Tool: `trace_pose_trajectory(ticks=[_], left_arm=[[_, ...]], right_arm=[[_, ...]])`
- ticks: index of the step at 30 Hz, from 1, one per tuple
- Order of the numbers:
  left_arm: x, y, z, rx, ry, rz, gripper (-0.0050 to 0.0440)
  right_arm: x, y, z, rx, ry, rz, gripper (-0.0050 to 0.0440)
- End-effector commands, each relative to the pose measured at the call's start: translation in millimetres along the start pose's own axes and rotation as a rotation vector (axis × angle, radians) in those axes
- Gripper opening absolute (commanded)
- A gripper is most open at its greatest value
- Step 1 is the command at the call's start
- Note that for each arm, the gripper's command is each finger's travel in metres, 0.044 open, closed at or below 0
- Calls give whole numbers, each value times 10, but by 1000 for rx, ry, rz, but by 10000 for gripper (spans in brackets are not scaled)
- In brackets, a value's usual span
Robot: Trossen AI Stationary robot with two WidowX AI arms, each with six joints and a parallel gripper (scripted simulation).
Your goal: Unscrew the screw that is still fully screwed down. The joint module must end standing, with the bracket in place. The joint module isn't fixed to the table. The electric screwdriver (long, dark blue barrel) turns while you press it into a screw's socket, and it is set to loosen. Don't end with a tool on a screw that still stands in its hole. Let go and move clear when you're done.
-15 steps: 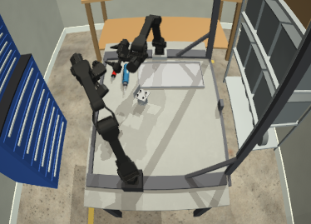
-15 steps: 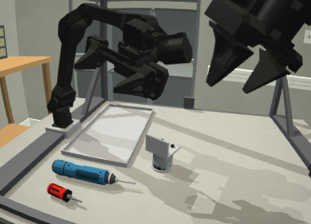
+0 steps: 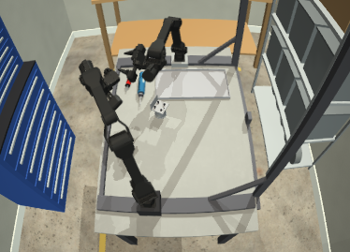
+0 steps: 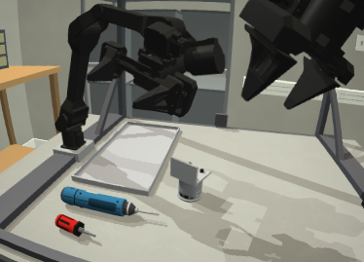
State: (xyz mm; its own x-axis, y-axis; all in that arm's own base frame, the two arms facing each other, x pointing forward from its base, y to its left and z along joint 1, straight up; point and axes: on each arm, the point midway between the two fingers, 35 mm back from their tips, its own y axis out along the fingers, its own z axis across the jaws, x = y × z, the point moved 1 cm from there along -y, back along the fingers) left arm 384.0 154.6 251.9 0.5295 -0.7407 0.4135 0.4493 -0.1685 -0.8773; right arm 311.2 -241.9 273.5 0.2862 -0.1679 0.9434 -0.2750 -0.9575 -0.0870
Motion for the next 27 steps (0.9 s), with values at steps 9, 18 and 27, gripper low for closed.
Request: trace_pose_trajectory(ticks=[9,18,27], left_arm=[[84,-82,-60,38,-6,-27,440],[167,173,-292,78,-105,-102,440],[228,461,-585,102,-220,-165,440]], right_arm=[[69,-28,-104,17,30,4,440],[-168,-78,-330,77,-127,37,440],[-561,-155,-703,190,-307,108,440]])
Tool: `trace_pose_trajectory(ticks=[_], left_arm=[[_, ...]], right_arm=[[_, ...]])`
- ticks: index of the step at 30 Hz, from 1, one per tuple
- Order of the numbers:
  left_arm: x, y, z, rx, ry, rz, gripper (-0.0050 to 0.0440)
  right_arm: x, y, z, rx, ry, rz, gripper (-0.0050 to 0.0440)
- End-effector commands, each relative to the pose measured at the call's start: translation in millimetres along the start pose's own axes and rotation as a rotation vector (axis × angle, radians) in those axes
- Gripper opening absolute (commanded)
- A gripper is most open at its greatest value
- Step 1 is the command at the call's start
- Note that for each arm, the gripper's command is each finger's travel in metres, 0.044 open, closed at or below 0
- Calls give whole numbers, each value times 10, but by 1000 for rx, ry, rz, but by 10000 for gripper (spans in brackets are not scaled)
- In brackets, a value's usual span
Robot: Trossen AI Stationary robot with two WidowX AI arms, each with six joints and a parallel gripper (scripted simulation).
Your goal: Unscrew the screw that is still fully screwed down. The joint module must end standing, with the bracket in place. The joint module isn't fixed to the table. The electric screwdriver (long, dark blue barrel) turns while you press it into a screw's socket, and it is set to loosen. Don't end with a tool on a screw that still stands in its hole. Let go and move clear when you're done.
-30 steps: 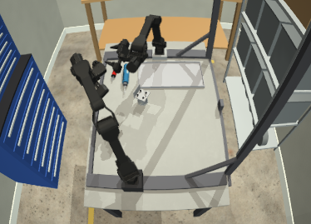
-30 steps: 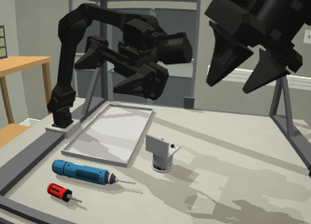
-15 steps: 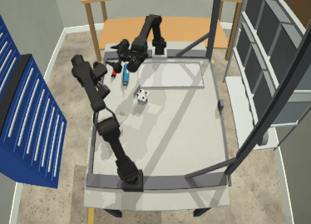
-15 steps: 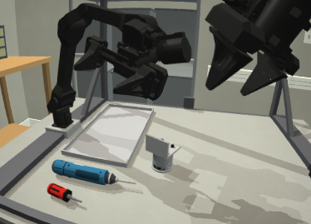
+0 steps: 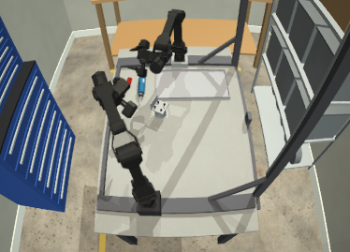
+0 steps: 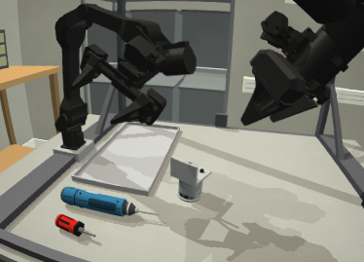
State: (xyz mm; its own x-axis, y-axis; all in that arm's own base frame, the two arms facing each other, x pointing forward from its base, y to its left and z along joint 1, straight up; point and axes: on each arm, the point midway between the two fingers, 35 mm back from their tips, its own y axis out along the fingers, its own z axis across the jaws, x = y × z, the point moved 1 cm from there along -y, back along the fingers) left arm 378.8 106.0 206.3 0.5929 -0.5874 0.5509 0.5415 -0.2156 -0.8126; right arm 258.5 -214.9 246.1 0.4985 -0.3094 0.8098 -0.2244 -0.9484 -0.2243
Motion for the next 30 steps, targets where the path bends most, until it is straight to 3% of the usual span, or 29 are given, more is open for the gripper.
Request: trace_pose_trajectory(ticks=[1,14,24,26,30], left_arm=[[70,21,-139,67,-38,-64,440],[113,84,-158,106,-50,-108,440],[70,486,-581,141,-208,-183,440],[70,486,-581,141,-208,-183,440],[76,644,-719,167,-261,-219,440]], right_arm=[[-213,-75,-208,93,-60,-2,440],[-193,-103,-140,167,64,-30,440],[-700,-220,-299,475,127,-2,440],[-700,-220,-299,475,127,-2,440],[-864,-269,-419,590,145,3,440]])
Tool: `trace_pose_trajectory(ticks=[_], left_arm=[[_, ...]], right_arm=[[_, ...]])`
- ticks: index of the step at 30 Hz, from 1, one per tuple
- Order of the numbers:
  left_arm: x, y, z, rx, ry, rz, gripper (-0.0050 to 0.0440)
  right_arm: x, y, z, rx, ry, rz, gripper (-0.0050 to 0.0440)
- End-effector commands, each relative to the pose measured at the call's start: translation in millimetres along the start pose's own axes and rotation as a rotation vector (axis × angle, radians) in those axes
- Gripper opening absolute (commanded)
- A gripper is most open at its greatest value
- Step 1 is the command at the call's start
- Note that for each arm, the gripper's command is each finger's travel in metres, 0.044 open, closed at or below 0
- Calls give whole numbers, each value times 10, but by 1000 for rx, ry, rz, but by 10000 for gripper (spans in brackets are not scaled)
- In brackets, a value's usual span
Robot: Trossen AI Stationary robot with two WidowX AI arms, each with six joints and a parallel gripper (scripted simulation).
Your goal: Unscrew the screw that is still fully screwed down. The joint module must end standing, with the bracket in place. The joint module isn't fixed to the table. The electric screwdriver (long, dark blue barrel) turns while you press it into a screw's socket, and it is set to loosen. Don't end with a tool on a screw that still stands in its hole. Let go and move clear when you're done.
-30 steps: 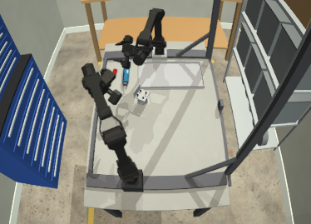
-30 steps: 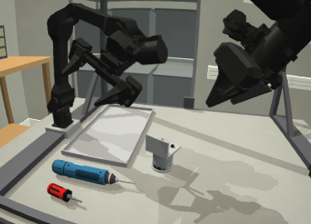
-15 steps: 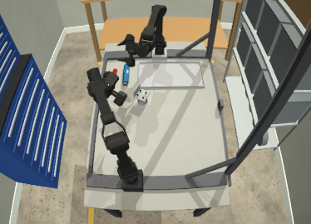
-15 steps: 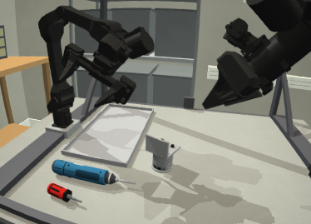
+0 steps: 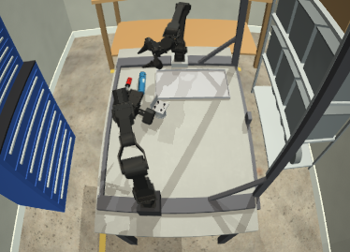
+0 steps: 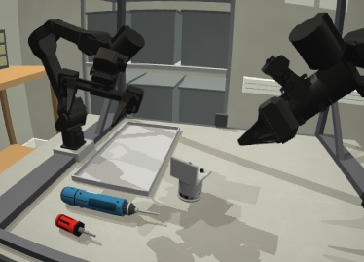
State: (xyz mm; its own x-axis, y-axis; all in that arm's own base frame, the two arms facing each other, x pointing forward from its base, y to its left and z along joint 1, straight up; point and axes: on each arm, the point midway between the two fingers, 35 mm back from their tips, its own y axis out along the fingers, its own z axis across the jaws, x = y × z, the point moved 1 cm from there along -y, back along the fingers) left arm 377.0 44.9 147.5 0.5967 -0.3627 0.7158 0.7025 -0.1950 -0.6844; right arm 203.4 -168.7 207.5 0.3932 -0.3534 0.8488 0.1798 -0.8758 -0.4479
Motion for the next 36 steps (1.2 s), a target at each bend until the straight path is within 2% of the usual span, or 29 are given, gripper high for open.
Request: trace_pose_trajectory(ticks=[1,11,25,28,30,32,36], left_arm=[[-22,75,-187,46,-56,-52,440],[-490,525,-703,74,-219,10,440],[-422,745,-918,158,-289,-140,440],[-335,754,-925,173,-297,-199,440],[-335,754,-925,173,-297,-199,440],[-182,723,-900,186,-299,-284,440],[-139,707,-891,189,-299,-305,440]], right_arm=[[-179,-110,-134,149,13,-15,440],[-612,-281,-364,388,-2,37,440],[-846,-408,-481,524,-10,37,440],[-877,-419,-494,540,-13,40,440],[-877,-419,-494,540,-13,40,440],[-896,-427,-501,551,-14,41,440],[-917,-421,-500,558,-15,51,440]])
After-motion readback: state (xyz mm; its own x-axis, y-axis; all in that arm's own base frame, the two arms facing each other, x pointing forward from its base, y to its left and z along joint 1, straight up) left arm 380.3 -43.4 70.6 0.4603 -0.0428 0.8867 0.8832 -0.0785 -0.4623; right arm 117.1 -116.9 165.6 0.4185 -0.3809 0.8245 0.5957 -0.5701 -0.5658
